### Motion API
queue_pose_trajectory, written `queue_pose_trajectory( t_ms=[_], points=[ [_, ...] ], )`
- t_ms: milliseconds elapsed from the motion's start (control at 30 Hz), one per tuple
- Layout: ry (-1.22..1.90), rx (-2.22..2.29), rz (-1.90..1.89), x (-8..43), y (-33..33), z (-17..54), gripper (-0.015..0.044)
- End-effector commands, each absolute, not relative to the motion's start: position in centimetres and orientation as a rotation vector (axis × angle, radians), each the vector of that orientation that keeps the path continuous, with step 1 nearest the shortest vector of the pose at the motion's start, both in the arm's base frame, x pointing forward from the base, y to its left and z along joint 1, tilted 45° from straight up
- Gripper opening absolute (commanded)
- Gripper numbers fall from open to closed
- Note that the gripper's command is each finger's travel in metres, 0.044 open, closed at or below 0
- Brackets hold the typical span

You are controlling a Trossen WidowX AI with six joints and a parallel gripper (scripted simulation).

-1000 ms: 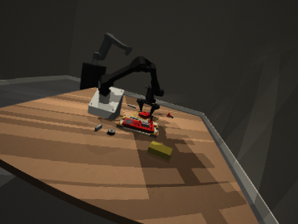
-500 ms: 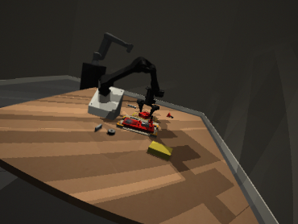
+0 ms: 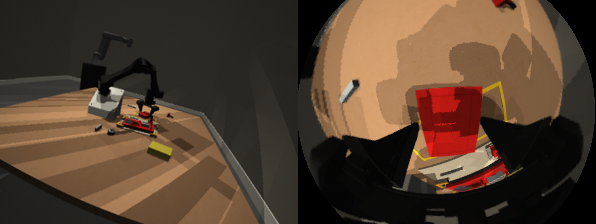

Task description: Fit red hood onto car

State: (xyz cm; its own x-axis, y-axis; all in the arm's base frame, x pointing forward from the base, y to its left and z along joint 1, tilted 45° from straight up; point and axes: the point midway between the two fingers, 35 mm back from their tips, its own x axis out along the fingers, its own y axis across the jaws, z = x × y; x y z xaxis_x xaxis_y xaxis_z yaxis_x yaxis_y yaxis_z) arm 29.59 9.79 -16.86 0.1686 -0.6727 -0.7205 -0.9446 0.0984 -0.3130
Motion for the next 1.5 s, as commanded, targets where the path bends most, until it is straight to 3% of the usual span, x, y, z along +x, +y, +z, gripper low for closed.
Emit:
queue_pose_trajectory(
  t_ms=[0, 100, 400, 767, 1467],
  points=[
    [1.572, -1.642, 0.427, 29.6, 9.8, -16.9, 0.0414],
    [1.572, -1.642, 0.427, 29.6, 9.8, -16.9, 0.0335],
    [1.572, -1.642, 0.427, 29.6, 9.8, -16.9, 0.0275],
    [1.572, -1.641, 0.428, 29.4, 10.7, -15.9, 0.0],
    [1.571, -1.639, 0.432, 28.3, 15.3, -11.2, 0.0]
  ],
)
